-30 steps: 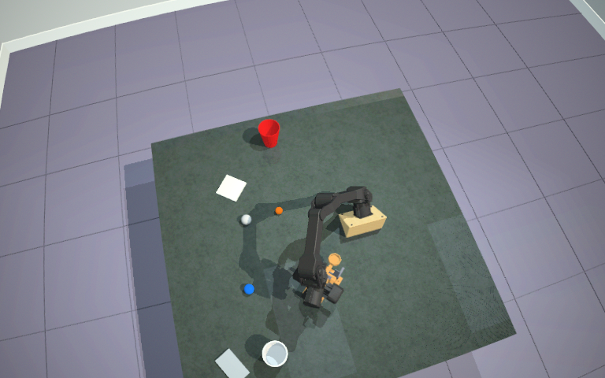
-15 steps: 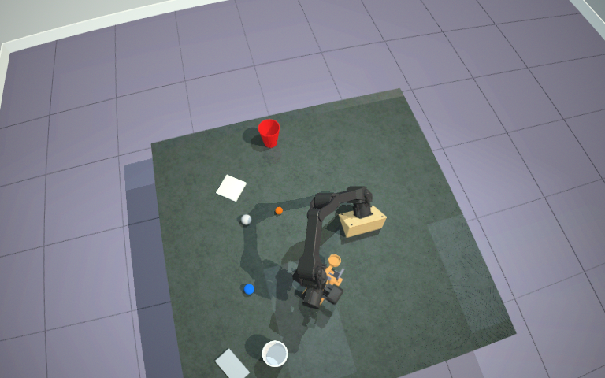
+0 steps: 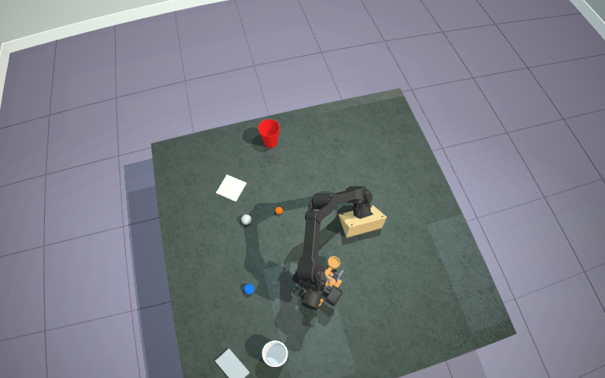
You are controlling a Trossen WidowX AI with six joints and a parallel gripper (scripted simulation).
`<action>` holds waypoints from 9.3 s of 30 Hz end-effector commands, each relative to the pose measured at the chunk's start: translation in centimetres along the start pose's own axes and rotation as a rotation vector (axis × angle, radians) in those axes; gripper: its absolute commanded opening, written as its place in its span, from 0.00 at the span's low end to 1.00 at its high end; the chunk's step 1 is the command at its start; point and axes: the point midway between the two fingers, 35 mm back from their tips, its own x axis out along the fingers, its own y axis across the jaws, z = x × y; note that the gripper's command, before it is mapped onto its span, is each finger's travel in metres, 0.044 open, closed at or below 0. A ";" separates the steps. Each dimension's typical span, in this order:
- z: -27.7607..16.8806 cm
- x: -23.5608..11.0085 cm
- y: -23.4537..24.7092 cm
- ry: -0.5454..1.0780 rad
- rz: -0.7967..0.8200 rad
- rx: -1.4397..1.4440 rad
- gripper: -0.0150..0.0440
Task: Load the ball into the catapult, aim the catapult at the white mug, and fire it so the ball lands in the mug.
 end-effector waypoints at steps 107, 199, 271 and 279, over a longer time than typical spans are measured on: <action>-21.1 -0.4 -32.3 -0.001 -0.024 0.722 0.76; -11.4 -8.0 -9.2 0.186 0.038 0.162 0.25; -6.1 -12.3 1.3 -0.100 0.132 -0.078 1.00; 1.2 -14.0 1.5 -0.371 0.159 -0.121 1.00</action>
